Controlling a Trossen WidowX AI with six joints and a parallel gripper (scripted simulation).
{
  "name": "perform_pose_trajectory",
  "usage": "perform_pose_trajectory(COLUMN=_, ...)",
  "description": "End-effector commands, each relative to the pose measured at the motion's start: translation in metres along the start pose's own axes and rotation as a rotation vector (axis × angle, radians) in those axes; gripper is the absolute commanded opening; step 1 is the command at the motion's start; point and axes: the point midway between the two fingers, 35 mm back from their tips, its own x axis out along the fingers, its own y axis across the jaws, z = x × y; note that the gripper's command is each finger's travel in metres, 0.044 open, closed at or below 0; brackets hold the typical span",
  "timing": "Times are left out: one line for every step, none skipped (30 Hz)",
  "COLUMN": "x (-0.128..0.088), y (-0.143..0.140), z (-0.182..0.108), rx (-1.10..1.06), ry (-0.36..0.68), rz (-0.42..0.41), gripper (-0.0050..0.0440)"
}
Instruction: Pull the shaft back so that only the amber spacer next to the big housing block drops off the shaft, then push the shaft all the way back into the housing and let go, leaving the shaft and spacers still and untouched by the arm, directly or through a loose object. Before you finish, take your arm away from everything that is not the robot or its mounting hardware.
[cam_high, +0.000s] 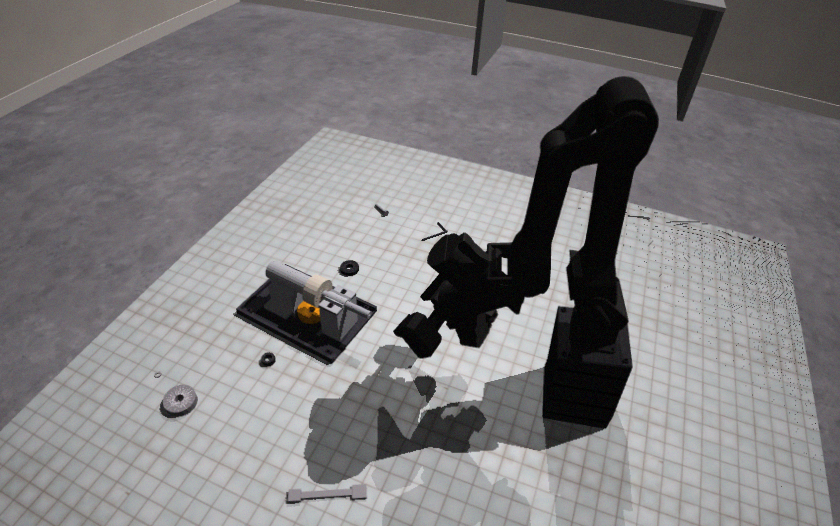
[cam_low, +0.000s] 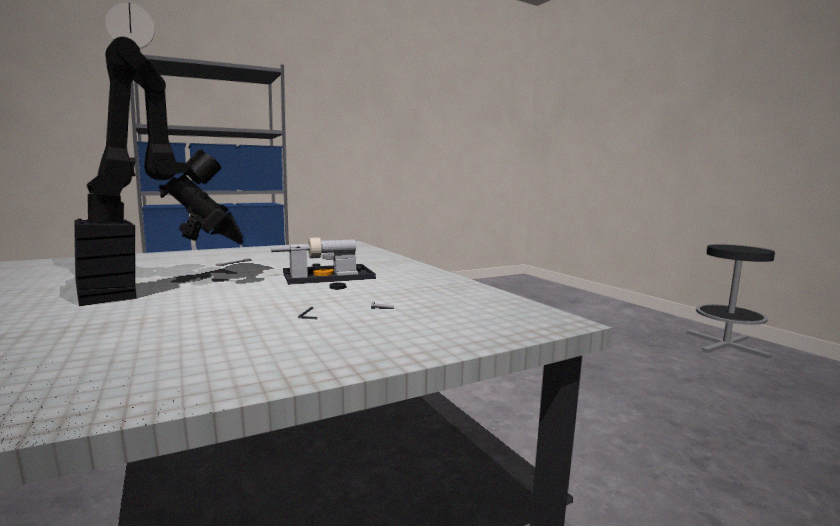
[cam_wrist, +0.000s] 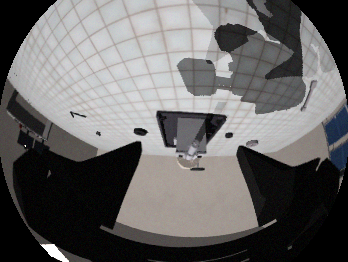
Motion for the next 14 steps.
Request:
perform_pose_trajectory(x=-0.014, y=0.001, z=0.002, rx=0.000, ry=-0.007, rz=0.002, gripper=0.0440)
perform_pose_trajectory(x=-0.019, y=0.001, z=0.002, rx=0.000, ry=-0.008, rz=0.002, gripper=0.0440)
perform_pose_trajectory(x=-0.024, y=0.001, z=0.003, rx=-0.001, ry=-0.009, rz=0.003, gripper=0.0440)
perform_pose_trajectory(x=-0.028, y=0.001, z=0.003, rx=-0.001, ry=-0.010, rz=0.003, gripper=0.0440)
perform_pose_trajectory(x=-0.031, y=0.002, z=0.004, rx=-0.001, ry=-0.010, rz=0.003, gripper=0.0440)
perform_pose_trajectory(x=-0.031, y=0.002, z=0.004, rx=-0.002, ry=-0.011, rz=0.003, gripper=0.0440)
perform_pose_trajectory(x=-0.031, y=0.002, z=0.004, rx=-0.002, ry=-0.011, rz=0.003, gripper=0.0440)
perform_pose_trajectory(x=-0.031, y=0.002, z=0.004, rx=-0.002, ry=-0.011, rz=0.003, gripper=0.0440)
perform_pose_trajectory(x=-0.031, y=0.002, z=0.004, rx=-0.002, ry=-0.011, rz=0.003, gripper=0.0440)
perform_pose_trajectory(x=-0.031, y=0.002, z=0.004, rx=-0.002, ry=-0.011, rz=0.003, gripper=0.0440)
perform_pose_trajectory(x=-0.031, y=0.002, z=0.004, rx=-0.002, ry=-0.011, rz=0.003, gripper=0.0440)
perform_pose_trajectory(x=-0.031, y=0.002, z=0.004, rx=-0.002, ry=-0.011, rz=0.003, gripper=0.0440)
perform_pose_trajectory(x=-0.031, y=0.002, z=0.004, rx=-0.002, ry=-0.011, rz=0.003, gripper=0.0440)
perform_pose_trajectory(x=-0.031, y=0.002, z=0.004, rx=-0.002, ry=-0.011, rz=0.003, gripper=0.0440)
